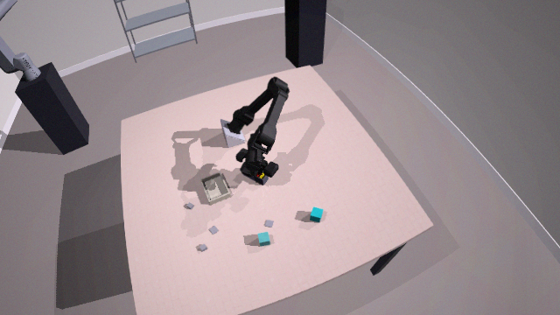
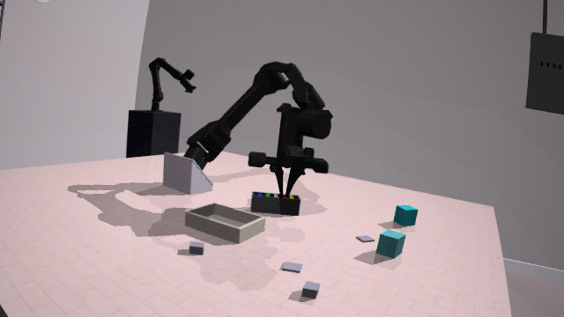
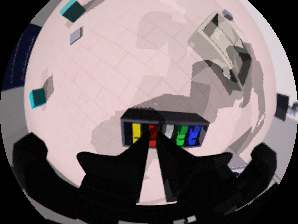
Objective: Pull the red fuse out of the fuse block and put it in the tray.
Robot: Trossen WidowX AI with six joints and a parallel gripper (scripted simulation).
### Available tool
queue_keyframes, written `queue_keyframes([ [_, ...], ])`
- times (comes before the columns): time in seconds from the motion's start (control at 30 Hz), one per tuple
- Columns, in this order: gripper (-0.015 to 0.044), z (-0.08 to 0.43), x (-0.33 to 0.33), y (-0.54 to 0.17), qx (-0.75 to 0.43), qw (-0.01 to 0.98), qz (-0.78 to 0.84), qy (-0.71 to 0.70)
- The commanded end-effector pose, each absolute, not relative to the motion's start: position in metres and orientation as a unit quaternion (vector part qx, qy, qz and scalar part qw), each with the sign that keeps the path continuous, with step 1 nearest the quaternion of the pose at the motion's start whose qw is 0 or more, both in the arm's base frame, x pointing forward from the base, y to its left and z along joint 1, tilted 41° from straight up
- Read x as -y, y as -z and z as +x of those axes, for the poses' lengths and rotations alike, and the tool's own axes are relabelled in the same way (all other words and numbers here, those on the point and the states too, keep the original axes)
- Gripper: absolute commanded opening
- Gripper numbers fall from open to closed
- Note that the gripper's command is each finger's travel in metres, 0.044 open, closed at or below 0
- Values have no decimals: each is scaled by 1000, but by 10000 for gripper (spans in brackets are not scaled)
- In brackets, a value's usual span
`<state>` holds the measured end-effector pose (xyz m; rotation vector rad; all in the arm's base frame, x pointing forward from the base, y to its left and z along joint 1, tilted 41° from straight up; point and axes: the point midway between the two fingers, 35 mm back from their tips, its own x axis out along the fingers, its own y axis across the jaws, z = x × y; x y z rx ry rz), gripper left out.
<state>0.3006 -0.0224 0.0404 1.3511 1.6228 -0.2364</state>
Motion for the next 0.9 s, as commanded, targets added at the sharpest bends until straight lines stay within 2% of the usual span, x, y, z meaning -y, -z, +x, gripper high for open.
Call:
queue_keyframes([
  [0.0, 0, 301, 23, -42, -668, 488, 554, 96],
  [0.87, 0, 300, 32, -52, -668, 487, 555, 97],
])
